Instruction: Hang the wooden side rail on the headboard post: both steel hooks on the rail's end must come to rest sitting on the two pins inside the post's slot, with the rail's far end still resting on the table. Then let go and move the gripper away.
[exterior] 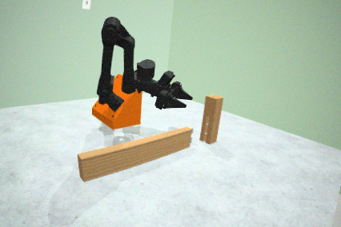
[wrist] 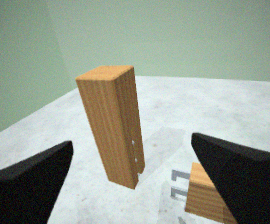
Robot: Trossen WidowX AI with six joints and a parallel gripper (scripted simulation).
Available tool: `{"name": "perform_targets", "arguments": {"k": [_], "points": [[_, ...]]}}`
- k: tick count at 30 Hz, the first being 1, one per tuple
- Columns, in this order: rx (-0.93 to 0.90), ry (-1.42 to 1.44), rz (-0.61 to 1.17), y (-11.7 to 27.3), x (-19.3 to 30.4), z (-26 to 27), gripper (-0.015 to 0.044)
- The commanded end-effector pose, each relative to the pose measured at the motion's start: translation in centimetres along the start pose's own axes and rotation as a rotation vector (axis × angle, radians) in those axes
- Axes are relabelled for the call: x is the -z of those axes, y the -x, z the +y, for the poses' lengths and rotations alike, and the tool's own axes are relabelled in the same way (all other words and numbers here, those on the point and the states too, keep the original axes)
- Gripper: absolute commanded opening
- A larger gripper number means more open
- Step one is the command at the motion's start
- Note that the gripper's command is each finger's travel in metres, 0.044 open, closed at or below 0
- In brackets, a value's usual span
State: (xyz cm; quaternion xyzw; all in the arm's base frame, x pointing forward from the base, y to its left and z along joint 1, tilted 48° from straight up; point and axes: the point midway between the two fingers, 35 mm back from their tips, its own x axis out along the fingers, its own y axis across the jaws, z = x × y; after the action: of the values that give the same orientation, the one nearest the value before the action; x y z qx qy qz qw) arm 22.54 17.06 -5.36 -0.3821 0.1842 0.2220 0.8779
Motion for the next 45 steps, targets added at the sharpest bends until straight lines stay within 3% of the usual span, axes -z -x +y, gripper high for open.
{"name": "perform_targets", "arguments": {"k": [1, 25, 36, 45], "points": [[-0.025, 0.056, 0.125, 1.1, 4.1, -0.2, 0.044], [-0.039, 0.076, 0.158, 1.0, 4.8, -0.1, 0.044], [-0.231, 0.236, 0.313, -3.5, 3.4, 0.2, 0.044], [-0.422, 0.322, 0.416, -3.6, 0.4, -2.9, 0.044]]}}
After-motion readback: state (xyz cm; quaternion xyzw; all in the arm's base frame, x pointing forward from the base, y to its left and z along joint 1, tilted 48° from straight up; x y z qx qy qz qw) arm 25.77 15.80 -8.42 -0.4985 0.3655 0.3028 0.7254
